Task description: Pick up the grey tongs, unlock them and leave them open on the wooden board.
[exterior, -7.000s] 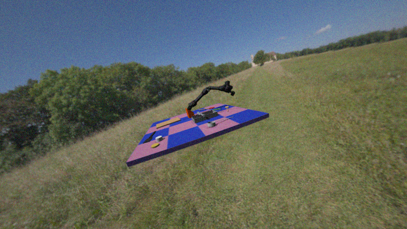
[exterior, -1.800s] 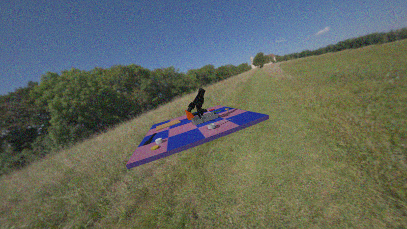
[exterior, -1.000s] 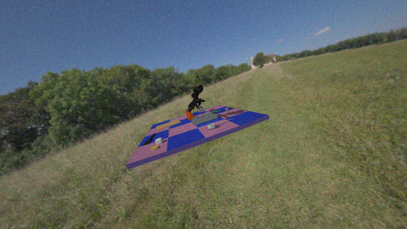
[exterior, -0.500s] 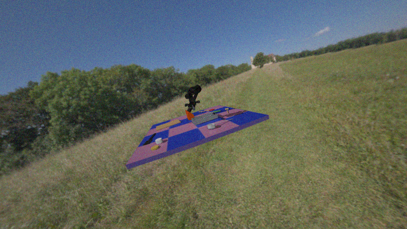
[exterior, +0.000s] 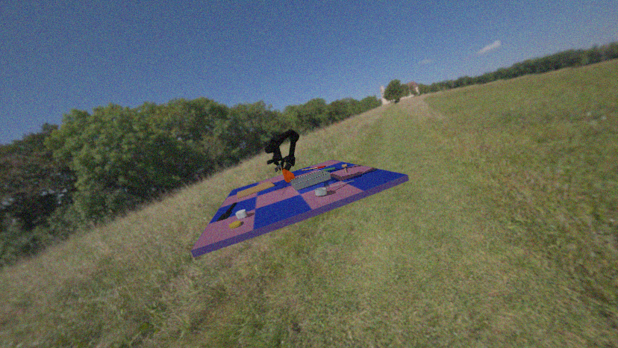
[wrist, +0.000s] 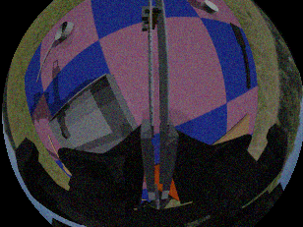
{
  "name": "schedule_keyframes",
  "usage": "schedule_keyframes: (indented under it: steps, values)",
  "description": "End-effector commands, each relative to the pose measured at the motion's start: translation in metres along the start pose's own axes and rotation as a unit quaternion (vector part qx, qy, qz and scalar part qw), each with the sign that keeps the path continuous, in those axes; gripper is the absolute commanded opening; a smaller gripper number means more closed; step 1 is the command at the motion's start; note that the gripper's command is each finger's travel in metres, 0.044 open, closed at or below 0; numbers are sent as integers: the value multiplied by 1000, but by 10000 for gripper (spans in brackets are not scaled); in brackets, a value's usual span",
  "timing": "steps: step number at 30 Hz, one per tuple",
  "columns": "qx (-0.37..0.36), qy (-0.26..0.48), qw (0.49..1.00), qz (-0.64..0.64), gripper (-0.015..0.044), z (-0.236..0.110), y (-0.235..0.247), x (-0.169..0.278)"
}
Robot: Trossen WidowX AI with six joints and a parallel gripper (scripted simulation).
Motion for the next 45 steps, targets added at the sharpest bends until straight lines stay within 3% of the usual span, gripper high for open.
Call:
schedule_keyframes:
  steps: [1,18,26,45]
  values:
    - [3,-3,999,32,-150,-2,-29,-5]
    - [-6,7,987,162,-150,14,-150,3]
    - [-4,6,984,178,-150,12,-163,8]
    - [14,-7,949,316,-150,-8,-267,83]
Point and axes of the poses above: the point midway between the two fingers, 35 mm back from their tips, its own z axis out along the fingers, its own y axis across the jaws, x = y × z, the point moved 2 cm from there along -z, back along the fingers
